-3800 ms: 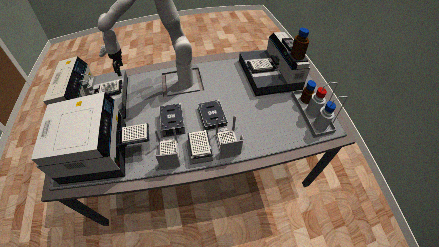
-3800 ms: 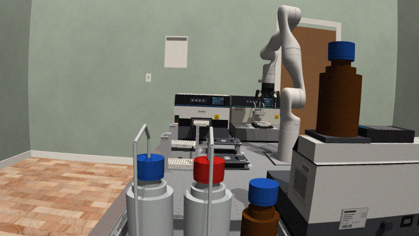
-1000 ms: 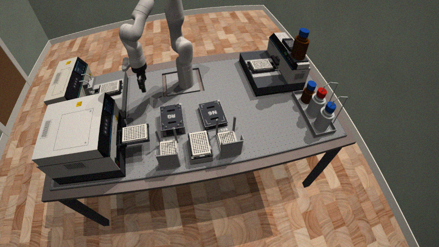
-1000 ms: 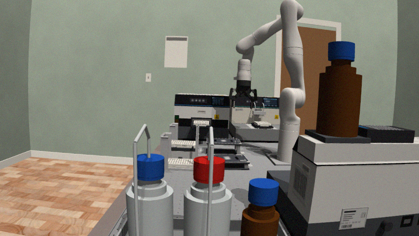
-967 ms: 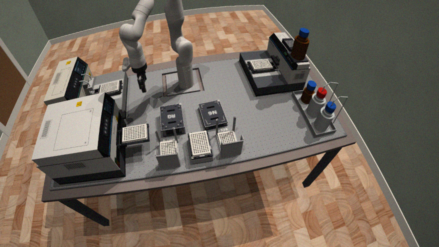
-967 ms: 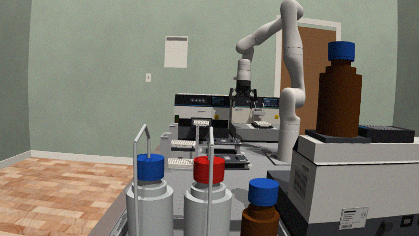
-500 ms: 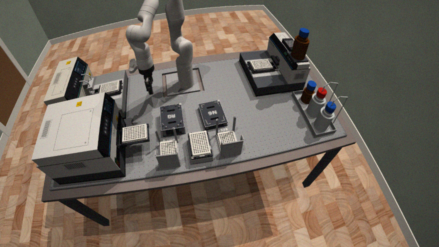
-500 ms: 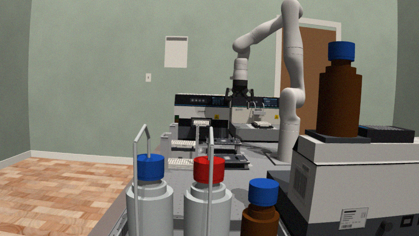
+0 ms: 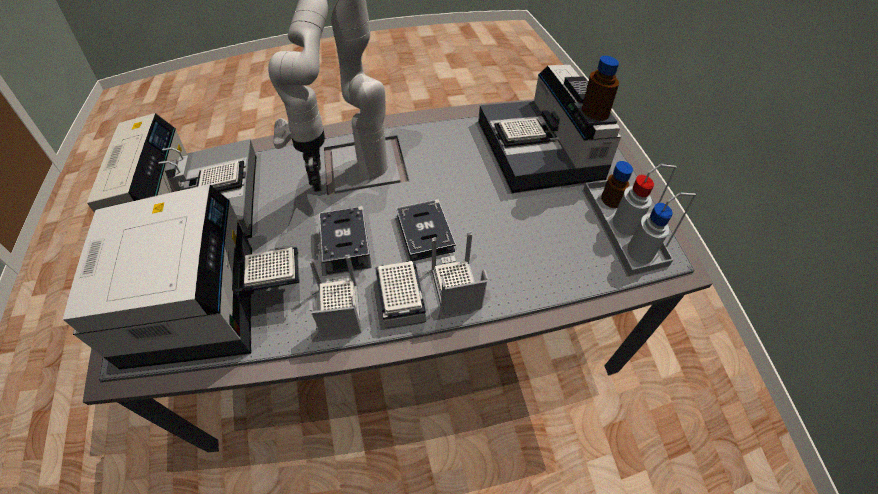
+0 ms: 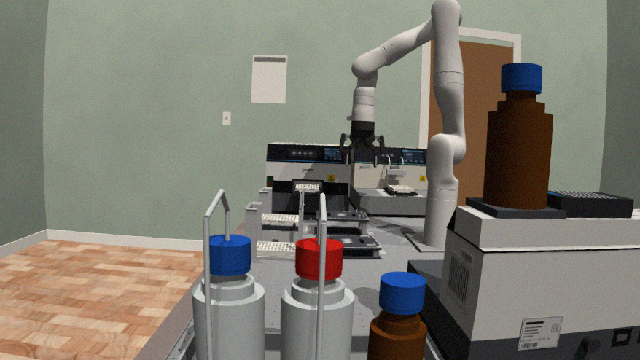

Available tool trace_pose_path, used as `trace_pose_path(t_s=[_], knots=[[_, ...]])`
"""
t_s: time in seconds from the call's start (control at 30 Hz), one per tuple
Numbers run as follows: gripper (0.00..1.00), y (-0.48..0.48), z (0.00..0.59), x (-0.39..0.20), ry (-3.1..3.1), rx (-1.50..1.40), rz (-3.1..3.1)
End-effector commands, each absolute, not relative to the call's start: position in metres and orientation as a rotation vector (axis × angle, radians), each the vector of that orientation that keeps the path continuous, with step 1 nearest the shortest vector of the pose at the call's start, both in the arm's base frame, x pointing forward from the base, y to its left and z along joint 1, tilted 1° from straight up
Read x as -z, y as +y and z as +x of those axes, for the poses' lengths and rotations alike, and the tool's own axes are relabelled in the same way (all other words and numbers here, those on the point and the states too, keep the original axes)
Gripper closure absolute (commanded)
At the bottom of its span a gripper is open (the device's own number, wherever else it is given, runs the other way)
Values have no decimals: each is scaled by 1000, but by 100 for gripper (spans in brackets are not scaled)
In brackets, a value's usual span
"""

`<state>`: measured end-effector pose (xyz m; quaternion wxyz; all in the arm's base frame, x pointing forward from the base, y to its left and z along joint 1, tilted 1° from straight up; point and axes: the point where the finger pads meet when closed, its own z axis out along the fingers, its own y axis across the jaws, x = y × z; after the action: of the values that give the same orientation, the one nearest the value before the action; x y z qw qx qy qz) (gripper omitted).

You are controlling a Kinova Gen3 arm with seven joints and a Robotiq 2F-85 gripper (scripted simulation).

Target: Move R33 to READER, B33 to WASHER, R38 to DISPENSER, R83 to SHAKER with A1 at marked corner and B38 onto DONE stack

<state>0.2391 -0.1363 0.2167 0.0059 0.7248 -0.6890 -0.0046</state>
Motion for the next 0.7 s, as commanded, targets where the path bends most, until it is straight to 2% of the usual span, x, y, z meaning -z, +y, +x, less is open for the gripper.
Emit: trace_pose_path(t_s=[0.0, 0.67], knots=[[0, -121, 245, -216, -2155, 13, 2276], [0, -76, 267, -217, -2146, 7, 2278]])
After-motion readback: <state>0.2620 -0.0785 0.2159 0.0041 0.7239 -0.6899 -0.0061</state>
